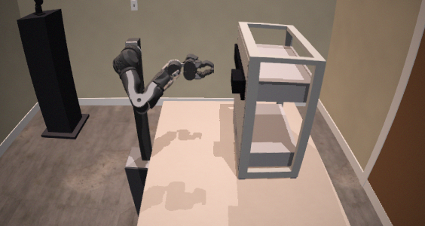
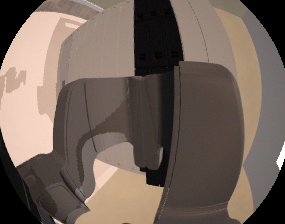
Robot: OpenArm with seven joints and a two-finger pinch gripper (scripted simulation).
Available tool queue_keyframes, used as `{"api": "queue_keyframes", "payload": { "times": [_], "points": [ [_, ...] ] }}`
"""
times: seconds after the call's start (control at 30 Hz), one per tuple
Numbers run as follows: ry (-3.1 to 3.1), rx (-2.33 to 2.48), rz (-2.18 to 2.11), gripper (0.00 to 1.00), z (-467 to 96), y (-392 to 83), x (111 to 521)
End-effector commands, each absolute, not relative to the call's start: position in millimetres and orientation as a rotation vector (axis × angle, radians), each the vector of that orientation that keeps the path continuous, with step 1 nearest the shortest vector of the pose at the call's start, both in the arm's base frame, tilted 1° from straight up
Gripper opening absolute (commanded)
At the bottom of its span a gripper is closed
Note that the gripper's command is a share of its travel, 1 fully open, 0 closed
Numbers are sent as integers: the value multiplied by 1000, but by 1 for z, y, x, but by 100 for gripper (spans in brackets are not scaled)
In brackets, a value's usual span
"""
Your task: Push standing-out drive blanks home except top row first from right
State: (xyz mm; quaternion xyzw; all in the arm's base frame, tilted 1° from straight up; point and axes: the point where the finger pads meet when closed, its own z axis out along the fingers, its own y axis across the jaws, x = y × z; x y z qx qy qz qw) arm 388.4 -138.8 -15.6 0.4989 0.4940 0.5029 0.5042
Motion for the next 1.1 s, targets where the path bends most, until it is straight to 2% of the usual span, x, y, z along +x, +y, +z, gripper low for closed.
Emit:
{"api": "queue_keyframes", "payload": {
  "times": [0.0,0.33,0.8,1.07],
  "points": [
    [1184,1213,1212,0,-15,-141,388],
    [1184,1213,1212,0,-19,-155,387],
    [1184,1216,1210,0,-49,-239,385],
    [1183,1211,1213,0,-51,-247,384]
  ]
}}
